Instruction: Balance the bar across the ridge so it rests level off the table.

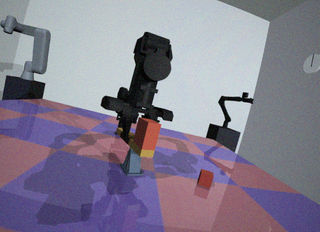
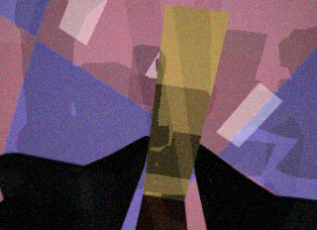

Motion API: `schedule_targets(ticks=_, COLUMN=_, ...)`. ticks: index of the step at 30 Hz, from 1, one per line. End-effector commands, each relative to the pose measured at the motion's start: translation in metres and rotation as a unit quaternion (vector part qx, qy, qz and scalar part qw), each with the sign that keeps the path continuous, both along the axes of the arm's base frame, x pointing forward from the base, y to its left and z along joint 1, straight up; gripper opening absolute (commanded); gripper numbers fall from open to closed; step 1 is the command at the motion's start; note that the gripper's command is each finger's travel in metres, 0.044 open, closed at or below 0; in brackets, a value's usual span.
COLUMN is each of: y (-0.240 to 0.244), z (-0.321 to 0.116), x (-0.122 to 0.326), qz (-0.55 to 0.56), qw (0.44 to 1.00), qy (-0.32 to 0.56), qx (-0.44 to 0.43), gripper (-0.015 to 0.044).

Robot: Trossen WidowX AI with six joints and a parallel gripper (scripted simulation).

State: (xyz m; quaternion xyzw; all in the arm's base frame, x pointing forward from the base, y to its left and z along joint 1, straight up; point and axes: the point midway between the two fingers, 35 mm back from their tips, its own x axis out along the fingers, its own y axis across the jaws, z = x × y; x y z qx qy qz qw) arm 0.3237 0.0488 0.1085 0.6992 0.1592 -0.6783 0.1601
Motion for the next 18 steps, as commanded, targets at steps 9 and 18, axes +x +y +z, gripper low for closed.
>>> schedule_targets(ticks=9, y=0.0000, z=-0.0001, x=0.0000, qz=0.000, qw=1.000, qy=0.000, qx=0.000, gripper=0.0185)
schedule_targets(ticks=18, y=0.0000, z=-0.0001, x=0.0000, qz=0.000, qw=1.000, qy=0.000, qx=0.000, gripper=0.0185)
